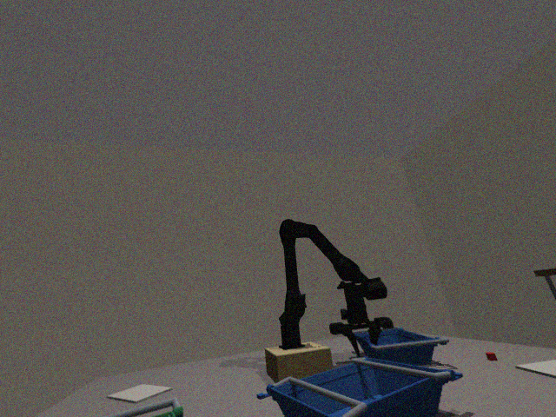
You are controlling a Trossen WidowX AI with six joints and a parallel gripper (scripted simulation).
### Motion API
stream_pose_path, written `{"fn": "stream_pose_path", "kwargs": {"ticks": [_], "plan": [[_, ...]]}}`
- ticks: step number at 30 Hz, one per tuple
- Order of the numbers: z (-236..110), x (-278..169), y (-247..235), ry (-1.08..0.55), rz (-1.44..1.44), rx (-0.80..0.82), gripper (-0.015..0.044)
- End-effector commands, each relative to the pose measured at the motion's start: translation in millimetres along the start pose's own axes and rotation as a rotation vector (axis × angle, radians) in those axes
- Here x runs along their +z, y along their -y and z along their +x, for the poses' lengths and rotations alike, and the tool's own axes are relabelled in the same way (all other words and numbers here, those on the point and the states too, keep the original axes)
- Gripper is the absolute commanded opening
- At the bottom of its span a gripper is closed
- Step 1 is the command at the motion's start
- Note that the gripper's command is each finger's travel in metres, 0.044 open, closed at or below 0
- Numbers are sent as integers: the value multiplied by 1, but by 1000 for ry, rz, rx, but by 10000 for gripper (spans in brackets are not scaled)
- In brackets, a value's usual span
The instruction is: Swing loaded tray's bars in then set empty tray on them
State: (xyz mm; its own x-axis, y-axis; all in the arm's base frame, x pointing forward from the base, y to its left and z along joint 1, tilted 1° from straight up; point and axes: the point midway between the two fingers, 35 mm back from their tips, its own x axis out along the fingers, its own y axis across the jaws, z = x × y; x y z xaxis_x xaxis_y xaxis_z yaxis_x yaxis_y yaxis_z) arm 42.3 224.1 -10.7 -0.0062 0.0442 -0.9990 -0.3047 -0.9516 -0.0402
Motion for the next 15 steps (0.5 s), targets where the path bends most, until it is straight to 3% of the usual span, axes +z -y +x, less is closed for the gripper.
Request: {"fn": "stream_pose_path", "kwargs": {"ticks": [1,15], "plan": [[0,0,-1,-1,4,4,173],[0,0,-1,-1,4,4,80]]}}
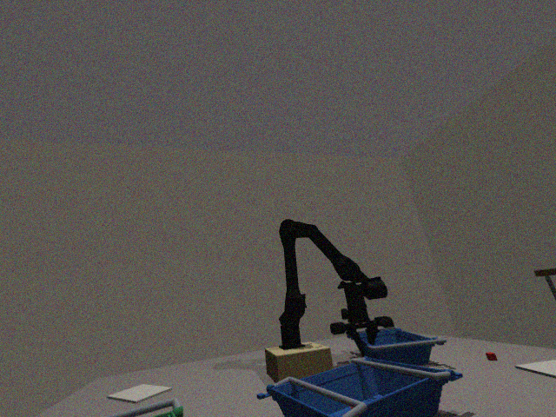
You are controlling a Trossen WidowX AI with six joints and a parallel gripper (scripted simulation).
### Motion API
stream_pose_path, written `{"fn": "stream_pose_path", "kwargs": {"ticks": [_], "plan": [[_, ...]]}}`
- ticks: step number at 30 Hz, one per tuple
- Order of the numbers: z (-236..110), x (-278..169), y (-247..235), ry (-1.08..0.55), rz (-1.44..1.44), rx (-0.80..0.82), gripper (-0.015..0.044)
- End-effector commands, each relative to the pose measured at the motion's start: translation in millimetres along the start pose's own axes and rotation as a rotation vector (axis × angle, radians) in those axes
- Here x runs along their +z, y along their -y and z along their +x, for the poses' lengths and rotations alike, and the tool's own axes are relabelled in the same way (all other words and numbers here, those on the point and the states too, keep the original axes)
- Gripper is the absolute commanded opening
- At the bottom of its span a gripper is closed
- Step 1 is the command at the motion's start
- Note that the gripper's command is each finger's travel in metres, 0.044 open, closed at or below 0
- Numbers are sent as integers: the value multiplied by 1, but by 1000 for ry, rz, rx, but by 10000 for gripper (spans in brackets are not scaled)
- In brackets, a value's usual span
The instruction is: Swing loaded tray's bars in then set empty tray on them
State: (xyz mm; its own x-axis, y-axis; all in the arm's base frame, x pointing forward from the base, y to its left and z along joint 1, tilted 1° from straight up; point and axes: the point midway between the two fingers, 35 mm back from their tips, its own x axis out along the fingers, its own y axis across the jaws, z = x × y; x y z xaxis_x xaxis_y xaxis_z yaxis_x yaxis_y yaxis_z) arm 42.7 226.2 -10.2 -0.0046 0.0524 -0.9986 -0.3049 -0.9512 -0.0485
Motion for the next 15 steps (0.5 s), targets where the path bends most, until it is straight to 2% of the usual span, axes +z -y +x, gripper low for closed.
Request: {"fn": "stream_pose_path", "kwargs": {"ticks": [1,10,15], "plan": [[1,0,-3,-2,4,12,73],[0,0,-3,-2,4,12,13],[-19,0,0,-2,4,12,0]]}}
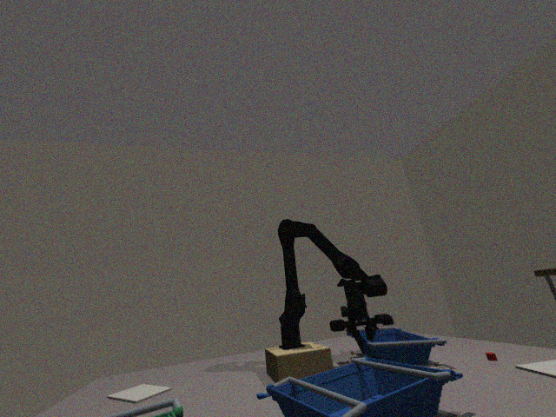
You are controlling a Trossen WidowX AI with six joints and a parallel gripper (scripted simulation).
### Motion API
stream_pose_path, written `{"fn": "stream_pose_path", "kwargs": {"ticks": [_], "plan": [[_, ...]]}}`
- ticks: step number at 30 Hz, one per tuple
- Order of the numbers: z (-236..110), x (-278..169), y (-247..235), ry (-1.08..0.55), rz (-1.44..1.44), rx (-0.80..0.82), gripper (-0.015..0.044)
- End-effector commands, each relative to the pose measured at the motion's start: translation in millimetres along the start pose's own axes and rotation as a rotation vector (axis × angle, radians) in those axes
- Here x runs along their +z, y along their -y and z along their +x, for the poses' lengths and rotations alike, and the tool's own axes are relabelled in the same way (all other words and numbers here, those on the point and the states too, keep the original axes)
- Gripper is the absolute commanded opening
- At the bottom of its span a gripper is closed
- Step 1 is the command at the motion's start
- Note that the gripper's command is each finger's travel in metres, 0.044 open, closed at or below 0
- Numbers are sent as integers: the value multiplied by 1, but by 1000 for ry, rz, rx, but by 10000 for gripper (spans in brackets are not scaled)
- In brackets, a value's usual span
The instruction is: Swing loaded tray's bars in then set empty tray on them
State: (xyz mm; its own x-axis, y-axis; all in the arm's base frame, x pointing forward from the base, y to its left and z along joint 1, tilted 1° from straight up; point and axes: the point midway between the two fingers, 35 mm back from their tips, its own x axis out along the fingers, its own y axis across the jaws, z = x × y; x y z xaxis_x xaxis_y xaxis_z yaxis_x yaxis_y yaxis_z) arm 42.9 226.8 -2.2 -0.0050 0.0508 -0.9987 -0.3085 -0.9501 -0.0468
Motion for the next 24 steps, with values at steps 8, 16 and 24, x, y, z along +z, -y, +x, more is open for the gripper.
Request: {"fn": "stream_pose_path", "kwargs": {"ticks": [8,16,24], "plan": [[-62,0,-1,-1,0,10,0],[-72,0,-3,-1,0,10,0],[-87,2,15,-1,0,9,0]]}}
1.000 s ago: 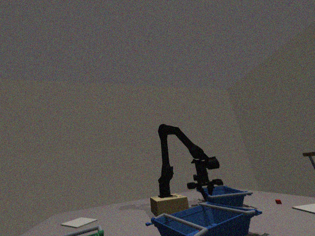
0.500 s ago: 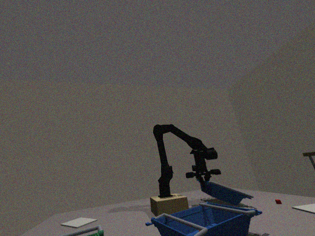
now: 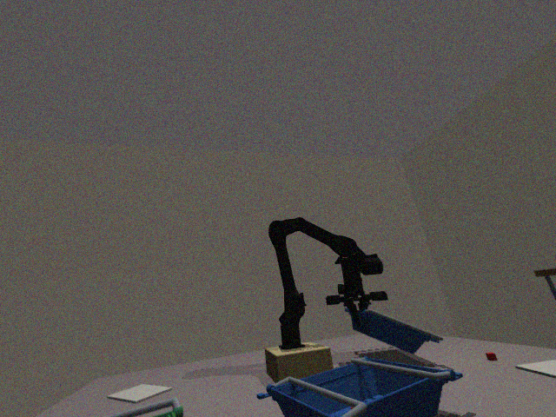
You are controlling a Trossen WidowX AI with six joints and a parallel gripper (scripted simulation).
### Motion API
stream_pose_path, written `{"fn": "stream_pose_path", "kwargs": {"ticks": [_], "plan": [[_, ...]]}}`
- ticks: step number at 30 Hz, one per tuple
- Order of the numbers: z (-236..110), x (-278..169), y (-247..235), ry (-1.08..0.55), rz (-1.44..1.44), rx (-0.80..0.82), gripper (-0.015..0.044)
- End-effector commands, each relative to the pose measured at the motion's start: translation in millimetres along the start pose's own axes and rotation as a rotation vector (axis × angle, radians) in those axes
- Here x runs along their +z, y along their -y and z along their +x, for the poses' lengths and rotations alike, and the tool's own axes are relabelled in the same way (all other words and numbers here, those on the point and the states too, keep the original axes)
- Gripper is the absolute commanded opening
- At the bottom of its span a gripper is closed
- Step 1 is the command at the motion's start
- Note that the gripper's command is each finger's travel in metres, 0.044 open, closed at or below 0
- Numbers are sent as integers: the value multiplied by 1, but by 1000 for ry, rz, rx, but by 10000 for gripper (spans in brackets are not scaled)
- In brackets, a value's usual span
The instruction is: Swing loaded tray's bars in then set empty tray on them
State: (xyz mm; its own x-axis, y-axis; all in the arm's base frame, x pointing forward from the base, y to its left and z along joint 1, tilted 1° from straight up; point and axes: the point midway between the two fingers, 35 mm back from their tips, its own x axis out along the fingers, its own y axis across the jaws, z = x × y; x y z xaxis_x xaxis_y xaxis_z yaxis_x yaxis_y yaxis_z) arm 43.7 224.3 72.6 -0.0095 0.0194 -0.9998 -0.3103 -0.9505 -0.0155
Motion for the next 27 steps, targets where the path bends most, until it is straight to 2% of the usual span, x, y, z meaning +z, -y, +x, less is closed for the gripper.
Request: {"fn": "stream_pose_path", "kwargs": {"ticks": [1,27], "plan": [[-15,2,16,4,-2,-23,0],[-84,11,88,5,-2,-29,0]]}}
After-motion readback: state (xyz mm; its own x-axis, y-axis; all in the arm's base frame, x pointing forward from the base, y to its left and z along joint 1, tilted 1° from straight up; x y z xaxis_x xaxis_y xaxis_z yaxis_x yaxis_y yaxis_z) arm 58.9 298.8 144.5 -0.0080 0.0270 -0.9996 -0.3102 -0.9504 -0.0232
